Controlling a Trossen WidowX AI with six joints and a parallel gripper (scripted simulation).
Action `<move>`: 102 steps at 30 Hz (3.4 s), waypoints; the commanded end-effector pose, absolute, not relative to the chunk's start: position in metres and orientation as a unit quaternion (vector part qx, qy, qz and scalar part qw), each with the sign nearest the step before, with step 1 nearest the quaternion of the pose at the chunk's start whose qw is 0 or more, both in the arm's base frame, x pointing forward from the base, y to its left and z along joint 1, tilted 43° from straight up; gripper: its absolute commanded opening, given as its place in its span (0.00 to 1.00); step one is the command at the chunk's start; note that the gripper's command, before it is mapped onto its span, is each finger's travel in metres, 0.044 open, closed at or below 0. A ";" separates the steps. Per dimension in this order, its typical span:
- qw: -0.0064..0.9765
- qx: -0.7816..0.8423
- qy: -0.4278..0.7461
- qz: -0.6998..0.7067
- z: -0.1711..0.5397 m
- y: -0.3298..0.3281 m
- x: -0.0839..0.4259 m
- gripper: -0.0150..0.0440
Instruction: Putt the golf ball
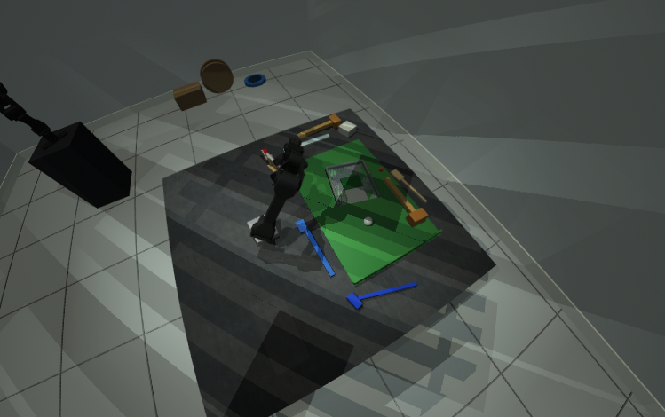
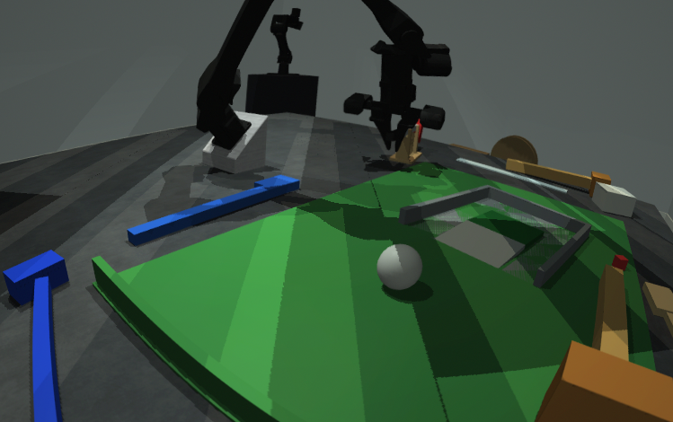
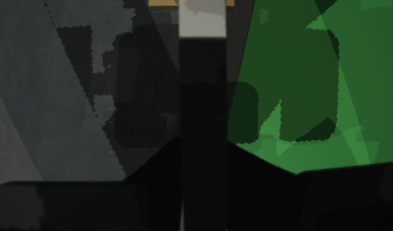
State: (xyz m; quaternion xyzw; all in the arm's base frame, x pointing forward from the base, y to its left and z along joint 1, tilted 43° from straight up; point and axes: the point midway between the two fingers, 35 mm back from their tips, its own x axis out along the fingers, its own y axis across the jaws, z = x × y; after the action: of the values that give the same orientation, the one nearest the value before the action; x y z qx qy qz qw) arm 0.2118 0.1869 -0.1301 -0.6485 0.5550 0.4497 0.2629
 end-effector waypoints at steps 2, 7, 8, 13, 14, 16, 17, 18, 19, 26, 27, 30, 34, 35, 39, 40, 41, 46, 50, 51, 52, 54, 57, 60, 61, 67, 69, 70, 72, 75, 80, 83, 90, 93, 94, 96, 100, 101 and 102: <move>0.272 -0.646 0.548 0.456 -0.108 0.215 0.212 0.25; 0.272 -0.646 0.548 0.456 -0.084 0.236 0.209 0.25; 0.272 -0.646 0.548 0.456 -0.079 0.240 0.208 0.25; 0.272 -0.646 0.548 0.456 -0.066 0.249 0.205 0.25; 0.272 -0.646 0.548 0.456 -0.066 0.249 0.205 0.25; 0.274 -0.647 0.552 0.449 -0.068 0.241 0.209 0.25; 0.284 -0.644 0.557 0.440 -0.063 0.238 0.212 0.25; 0.296 -0.641 0.564 0.429 -0.057 0.235 0.216 0.25; 0.308 -0.637 0.570 0.419 -0.052 0.232 0.220 0.25; 0.386 -0.605 0.608 0.339 -0.011 0.206 0.244 0.25; 0.397 -0.600 0.613 0.328 -0.005 0.201 0.247 0.25; 0.429 -0.582 0.626 0.291 0.012 0.188 0.256 0.25; 0.469 -0.557 0.641 0.241 0.035 0.169 0.265 0.25; 0.479 -0.551 0.644 0.229 0.041 0.164 0.267 0.25; 0.516 -0.522 0.655 0.177 0.063 0.144 0.273 0.25; 0.525 -0.515 0.657 0.164 0.068 0.138 0.274 0.25; 0.534 -0.507 0.659 0.150 0.073 0.133 0.275 0.25; 0.576 -0.467 0.666 0.083 0.100 0.105 0.277 0.25; 0.606 -0.433 0.667 0.028 0.120 0.083 0.277 0.25; 0.613 -0.424 0.667 0.014 0.125 0.077 0.276 0.25; 0.619 -0.415 0.666 0.000 0.130 0.072 0.275 0.25; 0.633 -0.397 0.664 -0.028 0.140 0.060 0.273 0.25; 0.647 -0.371 0.662 -0.064 0.152 0.044 0.268 0.25; 0.661 -0.345 0.658 -0.101 0.164 0.028 0.262 0.25; 0.666 -0.337 0.656 -0.114 0.168 0.023 0.260 0.25; 0.691 -0.281 0.637 -0.194 0.192 -0.007 0.245 0.25; 0.699 -0.261 0.628 -0.222 0.200 -0.017 0.239 0.25; 0.702 -0.251 0.623 -0.236 0.204 -0.022 0.236 0.25; 0.709 -0.231 0.611 -0.264 0.212 -0.031 0.230 0.25; 0.714 -0.216 0.602 -0.285 0.218 -0.038 0.225 0.25; 0.714 -0.216 0.602 -0.285 0.217 -0.039 0.225 0.25; 0.712 -0.214 0.603 -0.288 0.213 -0.043 0.226 0.25; 0.702 -0.206 0.610 -0.304 0.191 -0.063 0.229 0.25; 0.701 -0.205 0.611 -0.306 0.189 -0.065 0.229 0.25; 0.701 -0.205 0.611 -0.306 0.189 -0.065 0.229 0.25; 0.701 -0.205 0.611 -0.306 0.187 -0.067 0.229 0.25; 0.701 -0.204 0.611 -0.306 0.183 -0.070 0.230 0.25; 0.701 -0.204 0.611 -0.306 0.182 -0.072 0.230 0.25; 0.701 -0.204 0.611 -0.306 0.181 -0.073 0.230 0.25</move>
State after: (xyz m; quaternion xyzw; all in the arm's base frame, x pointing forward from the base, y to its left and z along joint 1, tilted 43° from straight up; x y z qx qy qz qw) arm 0.2292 -0.0698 0.1832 -0.2004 0.6130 -0.3067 0.7000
